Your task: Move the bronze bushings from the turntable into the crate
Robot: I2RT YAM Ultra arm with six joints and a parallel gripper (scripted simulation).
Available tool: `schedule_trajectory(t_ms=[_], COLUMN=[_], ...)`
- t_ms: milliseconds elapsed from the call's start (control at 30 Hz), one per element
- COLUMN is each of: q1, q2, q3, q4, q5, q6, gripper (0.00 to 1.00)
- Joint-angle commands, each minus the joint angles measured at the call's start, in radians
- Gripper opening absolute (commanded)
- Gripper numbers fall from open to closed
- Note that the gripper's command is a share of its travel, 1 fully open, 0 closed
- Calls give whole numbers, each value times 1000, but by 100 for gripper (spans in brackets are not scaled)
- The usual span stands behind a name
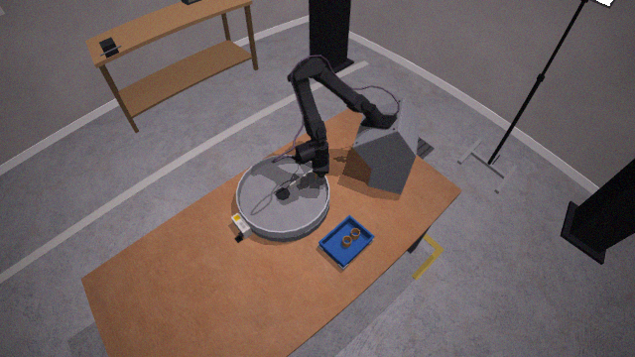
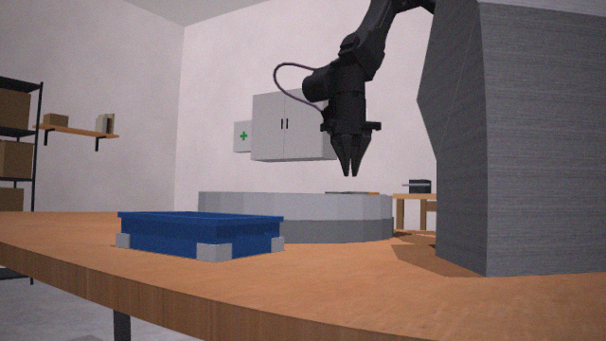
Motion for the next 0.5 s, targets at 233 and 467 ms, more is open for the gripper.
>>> schedule_trajectory(t_ms=[233,467], q1=[4,4], q2=[-40,-40], q3=[27,27], q4=[-7,-6], q5=[-7,-4], q6=[-16,-16], gripper=[15,15])
